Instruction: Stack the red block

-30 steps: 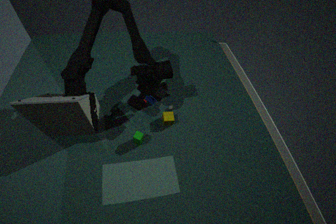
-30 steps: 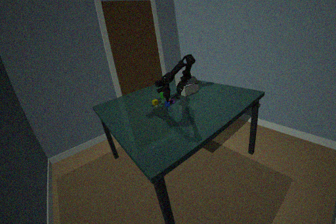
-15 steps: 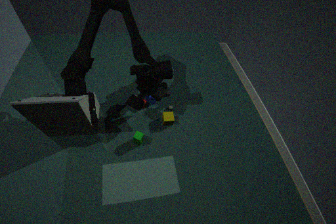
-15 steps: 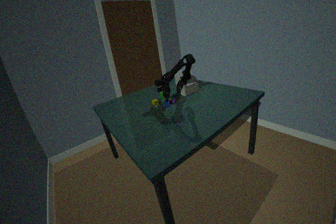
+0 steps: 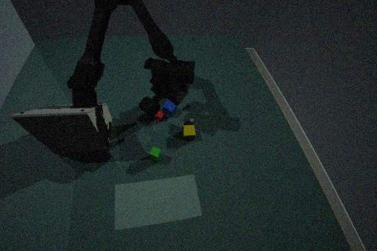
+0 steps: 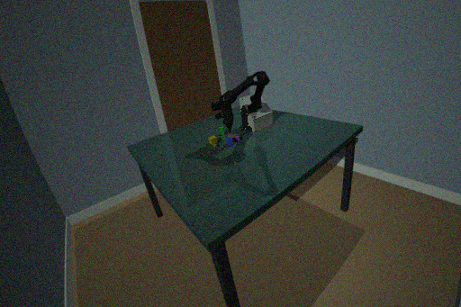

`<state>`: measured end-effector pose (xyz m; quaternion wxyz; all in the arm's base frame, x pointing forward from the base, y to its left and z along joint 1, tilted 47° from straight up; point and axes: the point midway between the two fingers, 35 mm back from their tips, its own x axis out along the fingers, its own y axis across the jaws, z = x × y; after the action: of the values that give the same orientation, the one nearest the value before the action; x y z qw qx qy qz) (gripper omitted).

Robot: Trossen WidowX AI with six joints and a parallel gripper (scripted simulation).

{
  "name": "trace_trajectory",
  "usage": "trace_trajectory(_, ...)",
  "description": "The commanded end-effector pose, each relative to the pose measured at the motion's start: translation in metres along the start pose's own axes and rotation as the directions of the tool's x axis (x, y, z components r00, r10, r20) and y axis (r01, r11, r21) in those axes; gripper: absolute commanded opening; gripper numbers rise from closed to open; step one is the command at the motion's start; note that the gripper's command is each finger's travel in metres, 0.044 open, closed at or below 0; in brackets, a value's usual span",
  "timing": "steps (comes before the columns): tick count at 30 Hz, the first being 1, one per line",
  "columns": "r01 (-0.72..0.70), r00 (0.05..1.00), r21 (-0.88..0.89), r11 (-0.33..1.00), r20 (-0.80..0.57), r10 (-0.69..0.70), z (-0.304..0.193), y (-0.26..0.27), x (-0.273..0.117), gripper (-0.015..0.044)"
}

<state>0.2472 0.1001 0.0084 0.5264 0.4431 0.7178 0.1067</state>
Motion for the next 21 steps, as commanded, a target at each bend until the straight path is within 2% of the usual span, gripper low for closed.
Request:
trace_trajectory(1,0.05,0.999,-0.004,0.999,-0.022,-0.05,-0.006,-0.007,-0.003,0.044)
trace_trajectory(7,0.054,0.998,-0.003,0.999,-0.024,-0.054,-0.007,-0.008,0.002,0.044)
trace_trajectory(15,0.053,0.998,-0.003,0.999,-0.026,-0.053,-0.009,-0.009,0.041,0.044)
trace_trajectory(21,0.053,0.998,-0.003,0.999,-0.026,-0.053,-0.009,-0.01,0.043,0.044)
